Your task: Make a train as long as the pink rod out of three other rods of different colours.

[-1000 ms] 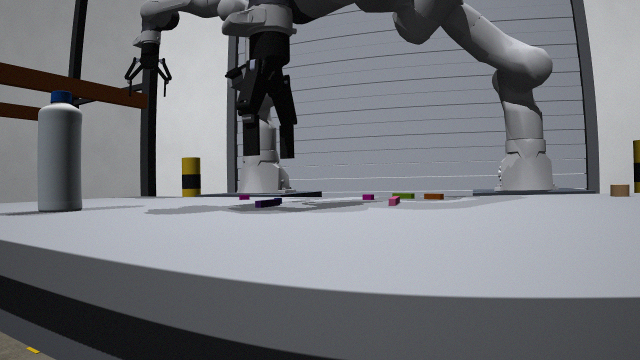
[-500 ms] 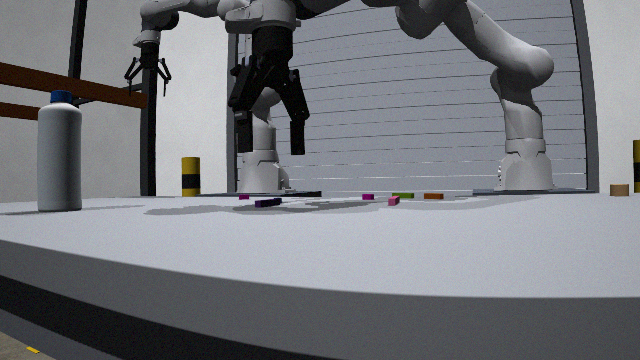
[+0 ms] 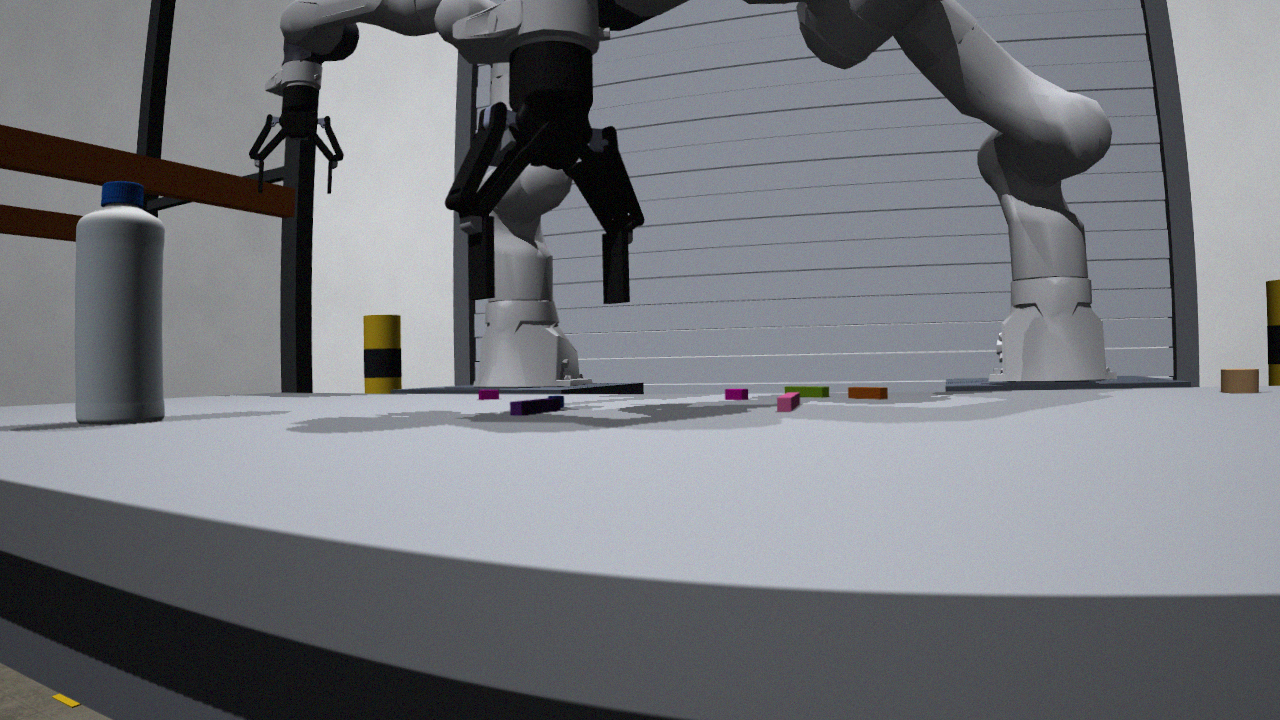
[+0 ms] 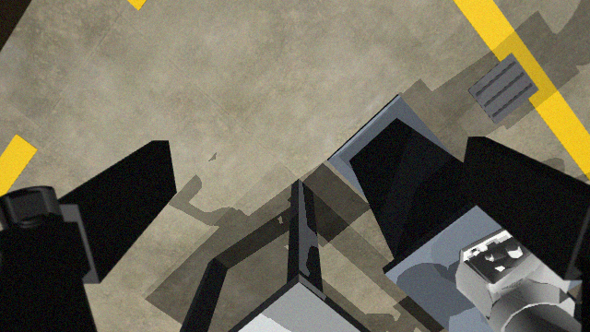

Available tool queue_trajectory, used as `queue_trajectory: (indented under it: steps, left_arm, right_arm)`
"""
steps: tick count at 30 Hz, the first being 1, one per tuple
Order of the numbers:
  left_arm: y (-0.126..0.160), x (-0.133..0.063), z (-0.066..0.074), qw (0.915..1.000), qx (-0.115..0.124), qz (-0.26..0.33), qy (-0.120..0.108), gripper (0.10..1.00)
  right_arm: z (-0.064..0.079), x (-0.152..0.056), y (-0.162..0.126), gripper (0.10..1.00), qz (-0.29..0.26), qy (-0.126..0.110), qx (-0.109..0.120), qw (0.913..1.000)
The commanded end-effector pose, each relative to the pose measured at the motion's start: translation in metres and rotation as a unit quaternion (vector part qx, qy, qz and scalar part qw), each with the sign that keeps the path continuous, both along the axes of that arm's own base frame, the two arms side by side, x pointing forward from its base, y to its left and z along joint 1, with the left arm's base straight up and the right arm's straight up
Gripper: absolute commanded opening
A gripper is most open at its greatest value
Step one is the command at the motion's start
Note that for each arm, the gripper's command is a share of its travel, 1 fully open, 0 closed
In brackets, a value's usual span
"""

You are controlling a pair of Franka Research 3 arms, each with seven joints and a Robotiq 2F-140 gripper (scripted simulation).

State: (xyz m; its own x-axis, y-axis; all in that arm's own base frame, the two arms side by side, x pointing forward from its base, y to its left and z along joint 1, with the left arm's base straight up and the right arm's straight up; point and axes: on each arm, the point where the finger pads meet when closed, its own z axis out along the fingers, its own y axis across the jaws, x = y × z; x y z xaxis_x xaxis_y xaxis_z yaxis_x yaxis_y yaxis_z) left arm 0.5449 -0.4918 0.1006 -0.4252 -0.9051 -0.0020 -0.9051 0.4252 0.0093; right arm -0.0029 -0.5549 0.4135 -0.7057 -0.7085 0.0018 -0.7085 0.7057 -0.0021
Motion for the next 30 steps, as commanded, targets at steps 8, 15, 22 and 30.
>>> queue_trajectory:
  steps: [8, 15, 22, 30]
  left_arm:
    - [0.0026, 0.0043, 0.0023, 0.9970, -0.003, -0.077, -0.004, 0.231]
    - [0.0026, 0.0043, 0.0023, 0.9970, -0.003, -0.077, -0.004, 0.231]
    - [0.0026, 0.0043, 0.0023, 0.9970, -0.003, -0.077, -0.004, 0.231]
    - [0.0026, 0.0043, 0.0023, 0.9970, -0.003, -0.077, -0.004, 0.231]
  right_arm:
    - [-0.0005, 0.0005, 0.0004, 1.000, -0.003, 0.000, 0.001, 1.0000]
    - [-0.0005, 0.0005, 0.0004, 1.000, -0.003, 0.000, 0.001, 1.0000]
    - [-0.0005, 0.0005, 0.0004, 1.000, -0.003, 0.000, 0.001, 1.0000]
    - [-0.0005, 0.0005, 0.0004, 1.000, -0.003, 0.000, 0.001, 1.0000]
